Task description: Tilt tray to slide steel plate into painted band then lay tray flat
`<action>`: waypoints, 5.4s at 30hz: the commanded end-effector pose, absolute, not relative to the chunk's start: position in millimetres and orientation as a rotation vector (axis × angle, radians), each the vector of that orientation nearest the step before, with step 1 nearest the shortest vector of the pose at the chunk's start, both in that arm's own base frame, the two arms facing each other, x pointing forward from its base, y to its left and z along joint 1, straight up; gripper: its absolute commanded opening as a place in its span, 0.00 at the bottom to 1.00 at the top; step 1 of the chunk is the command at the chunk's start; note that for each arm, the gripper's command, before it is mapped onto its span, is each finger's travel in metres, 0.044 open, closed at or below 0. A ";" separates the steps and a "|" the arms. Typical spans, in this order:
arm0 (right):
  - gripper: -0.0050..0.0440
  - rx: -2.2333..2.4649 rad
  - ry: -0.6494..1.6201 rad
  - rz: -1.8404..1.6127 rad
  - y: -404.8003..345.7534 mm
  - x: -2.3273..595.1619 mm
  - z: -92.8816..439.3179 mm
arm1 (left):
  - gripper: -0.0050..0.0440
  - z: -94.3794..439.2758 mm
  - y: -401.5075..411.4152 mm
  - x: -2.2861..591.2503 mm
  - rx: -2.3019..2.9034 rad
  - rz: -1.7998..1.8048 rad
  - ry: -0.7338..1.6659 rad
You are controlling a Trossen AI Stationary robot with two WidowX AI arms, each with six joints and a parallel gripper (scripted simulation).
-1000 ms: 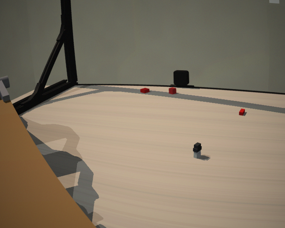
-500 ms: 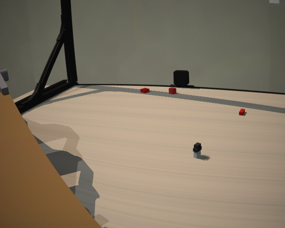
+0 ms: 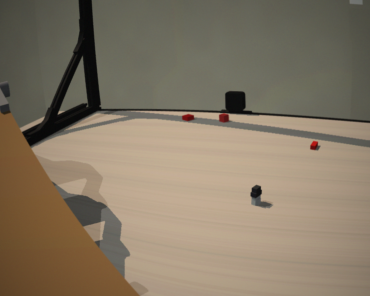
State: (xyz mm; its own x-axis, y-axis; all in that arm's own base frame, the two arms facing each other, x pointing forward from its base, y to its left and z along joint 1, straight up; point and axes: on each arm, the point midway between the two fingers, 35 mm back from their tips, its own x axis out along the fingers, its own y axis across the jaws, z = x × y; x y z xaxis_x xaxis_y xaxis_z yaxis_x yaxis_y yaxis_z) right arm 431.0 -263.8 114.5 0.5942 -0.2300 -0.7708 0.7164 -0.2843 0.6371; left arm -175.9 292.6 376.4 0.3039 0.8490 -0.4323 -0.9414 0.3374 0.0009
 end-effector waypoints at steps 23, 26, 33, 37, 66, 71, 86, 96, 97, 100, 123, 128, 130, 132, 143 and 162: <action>0.10 1.611 0.320 -0.889 -269.8 443.7 161.2 | 1.00 376.4 292.2 -176.1 -0.274 1.206 0.389; 0.10 1.612 0.317 -0.886 -270.0 444.2 163.5 | 1.00 376.4 292.2 -176.1 -0.274 1.206 0.389; 0.10 1.611 0.335 -0.902 -266.5 435.3 117.4 | 1.00 376.4 292.2 -176.1 -0.274 1.206 0.389; 0.10 1.610 0.358 -0.924 -263.8 428.4 67.7 | 1.00 376.4 292.2 -176.1 -0.274 1.206 0.389; 0.10 1.607 0.402 -0.964 -266.0 433.9 108.6 | 1.00 376.4 292.2 -176.1 -0.274 1.206 0.389; 0.10 1.607 0.395 -0.957 -266.2 434.4 111.7 | 1.00 376.4 292.2 -176.1 -0.274 1.206 0.389; 0.10 1.608 0.377 -0.941 -266.9 436.2 122.5 | 1.00 376.4 292.2 -176.1 -0.274 1.206 0.389; 0.10 1.609 0.367 -0.932 -267.3 437.3 128.7 | 1.00 376.4 292.2 -176.1 -0.274 1.206 0.389; 0.10 1.609 0.366 -0.931 -267.4 437.4 129.4 | 1.00 376.4 292.2 -176.1 -0.274 1.206 0.389; 0.10 1.609 0.363 -0.929 -267.5 437.9 131.8 | 1.00 376.4 292.2 -176.1 -0.274 1.206 0.389; 0.10 1.610 0.342 -0.910 -268.6 440.6 146.4 | 1.00 376.4 292.2 -176.1 -0.274 1.206 0.389; 0.10 1.611 0.335 -0.903 -268.9 441.4 150.2 | 1.00 376.4 292.2 -176.1 -0.274 1.206 0.389; 0.10 1.611 0.333 -0.901 -269.0 441.7 151.7 | 1.00 376.4 292.2 -176.1 -0.274 1.206 0.389; 0.10 1.611 0.331 -0.899 -269.2 442.0 153.3 | 1.00 376.4 292.2 -176.1 -0.274 1.206 0.389; 0.10 1.611 0.319 -0.888 -269.7 443.5 160.2 | 1.00 376.4 292.2 -176.1 -0.274 1.206 0.389; 0.10 1.607 0.398 -0.960 -263.2 427.0 54.6 | 1.00 376.4 292.2 -176.1 -0.274 1.206 0.389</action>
